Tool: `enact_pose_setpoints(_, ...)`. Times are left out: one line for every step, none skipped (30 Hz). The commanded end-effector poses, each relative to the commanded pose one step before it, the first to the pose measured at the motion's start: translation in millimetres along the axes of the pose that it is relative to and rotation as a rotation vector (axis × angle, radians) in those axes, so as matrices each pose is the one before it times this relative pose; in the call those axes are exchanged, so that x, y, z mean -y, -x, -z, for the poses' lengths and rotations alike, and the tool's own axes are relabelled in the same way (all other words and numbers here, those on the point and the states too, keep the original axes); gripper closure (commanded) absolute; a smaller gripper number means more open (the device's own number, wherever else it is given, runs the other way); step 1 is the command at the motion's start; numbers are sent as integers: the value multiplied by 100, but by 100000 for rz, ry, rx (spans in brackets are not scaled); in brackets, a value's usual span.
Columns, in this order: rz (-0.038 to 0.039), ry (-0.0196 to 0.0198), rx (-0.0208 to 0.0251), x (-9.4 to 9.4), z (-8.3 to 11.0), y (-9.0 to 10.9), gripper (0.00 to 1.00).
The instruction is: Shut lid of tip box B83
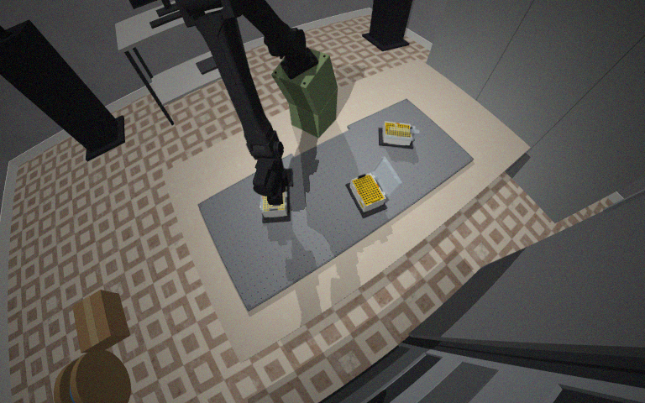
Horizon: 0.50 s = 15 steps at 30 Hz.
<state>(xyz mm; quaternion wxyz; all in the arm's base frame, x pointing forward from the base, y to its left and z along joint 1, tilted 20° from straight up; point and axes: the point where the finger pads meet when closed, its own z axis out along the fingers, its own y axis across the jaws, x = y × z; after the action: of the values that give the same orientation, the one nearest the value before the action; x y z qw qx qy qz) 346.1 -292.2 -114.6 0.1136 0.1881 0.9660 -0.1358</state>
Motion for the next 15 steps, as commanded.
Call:
enact_pose_setpoints(-332,-600,872,555,-1241,461,100)
enact_pose_setpoints(-107,-9,-14,20,-37,-11,100)
enact_pose_setpoints(0,-6,-11,15,-36,-9,100)
enact_pose_setpoints(5,-3,-9,10,-35,-7,100)
enact_pose_setpoints(-31,-7,-12,16,-36,-9,100)
enact_pose_setpoints(-30,-7,-10,11,-35,-8,100)
enact_pose_setpoints(1,-13,-8,1,-34,-4,100)
enact_pose_setpoints(3,-11,-7,1,-34,-4,100)
enact_pose_setpoints(3,3,-3,-1,-34,-3,100)
enact_pose_setpoints(1,5,-2,-2,-34,-3,100)
enact_pose_setpoints(2,5,-2,-2,-34,-3,100)
enact_pose_setpoints(3,5,-3,-2,-34,-3,100)
enact_pose_setpoints(2,5,-2,-2,-34,-3,100)
enact_pose_setpoints(-40,0,0,0,0,0,100)
enact_pose_setpoints(-12,0,0,0,0,0,100)
